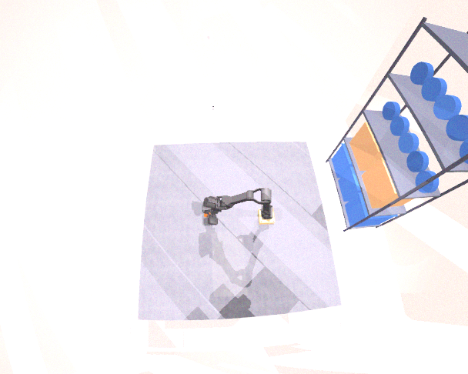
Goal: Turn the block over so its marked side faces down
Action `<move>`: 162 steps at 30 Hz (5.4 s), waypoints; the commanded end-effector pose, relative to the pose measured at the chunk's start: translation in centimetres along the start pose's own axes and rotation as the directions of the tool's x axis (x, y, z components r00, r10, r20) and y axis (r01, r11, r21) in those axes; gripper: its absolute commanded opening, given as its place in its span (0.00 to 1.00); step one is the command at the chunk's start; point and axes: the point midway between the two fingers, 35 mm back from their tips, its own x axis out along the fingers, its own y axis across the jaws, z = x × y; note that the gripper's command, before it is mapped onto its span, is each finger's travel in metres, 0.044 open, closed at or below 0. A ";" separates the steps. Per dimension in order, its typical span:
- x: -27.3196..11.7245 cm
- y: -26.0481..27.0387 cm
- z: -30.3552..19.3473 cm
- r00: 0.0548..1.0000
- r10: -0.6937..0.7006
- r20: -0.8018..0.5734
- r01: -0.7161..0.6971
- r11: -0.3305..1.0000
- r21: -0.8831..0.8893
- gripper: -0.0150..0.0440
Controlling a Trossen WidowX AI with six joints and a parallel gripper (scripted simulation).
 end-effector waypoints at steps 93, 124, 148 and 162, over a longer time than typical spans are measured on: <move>2.1 0.1 -1.7 0.856 0.001 0.516 -0.004 1.000 0.004 1.00; -5.1 0.1 0.3 1.000 0.004 0.001 -0.004 1.000 0.003 1.00; -4.7 -0.1 4.0 0.918 0.005 -0.396 -0.003 1.000 0.005 1.00; -1.9 0.0 2.7 0.871 0.005 -0.491 -0.004 1.000 0.003 1.00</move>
